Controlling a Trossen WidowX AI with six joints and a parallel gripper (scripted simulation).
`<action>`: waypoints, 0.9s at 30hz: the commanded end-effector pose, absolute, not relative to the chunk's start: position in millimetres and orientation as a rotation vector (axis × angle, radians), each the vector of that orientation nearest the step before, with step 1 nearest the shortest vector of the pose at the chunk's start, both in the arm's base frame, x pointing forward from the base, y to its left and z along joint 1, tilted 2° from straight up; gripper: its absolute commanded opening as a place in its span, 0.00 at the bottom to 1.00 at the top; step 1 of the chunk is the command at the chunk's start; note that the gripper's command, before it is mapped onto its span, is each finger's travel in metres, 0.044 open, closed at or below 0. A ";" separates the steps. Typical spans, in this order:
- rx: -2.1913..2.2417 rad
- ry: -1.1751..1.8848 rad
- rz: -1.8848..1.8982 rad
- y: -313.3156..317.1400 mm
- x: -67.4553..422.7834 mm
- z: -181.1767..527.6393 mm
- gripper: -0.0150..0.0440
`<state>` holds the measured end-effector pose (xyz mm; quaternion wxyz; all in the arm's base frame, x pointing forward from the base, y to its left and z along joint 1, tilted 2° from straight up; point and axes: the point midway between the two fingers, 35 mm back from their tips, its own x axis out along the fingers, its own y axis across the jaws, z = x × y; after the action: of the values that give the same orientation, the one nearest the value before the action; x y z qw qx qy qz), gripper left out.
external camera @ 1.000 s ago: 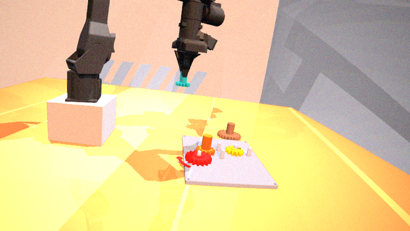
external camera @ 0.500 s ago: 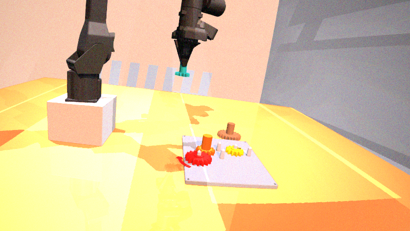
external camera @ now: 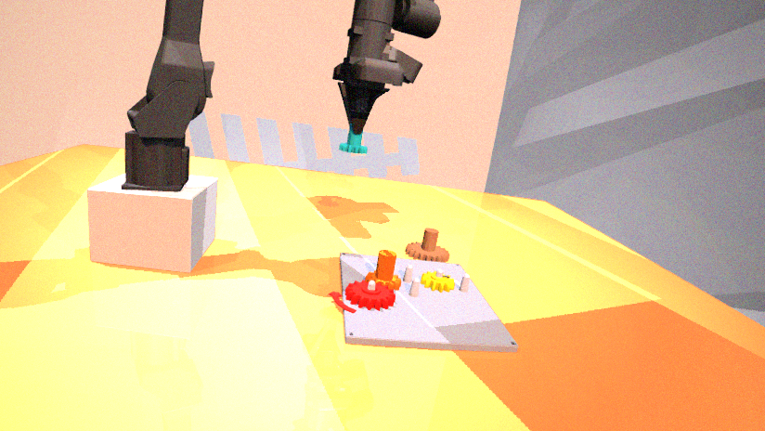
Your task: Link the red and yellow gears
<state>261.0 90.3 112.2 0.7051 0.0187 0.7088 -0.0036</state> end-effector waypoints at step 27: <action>0.048 1.578 -0.013 34.6 289.2 84.8 0.25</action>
<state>287.1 39.8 88.2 0.7047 0.0230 0.7091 -0.0073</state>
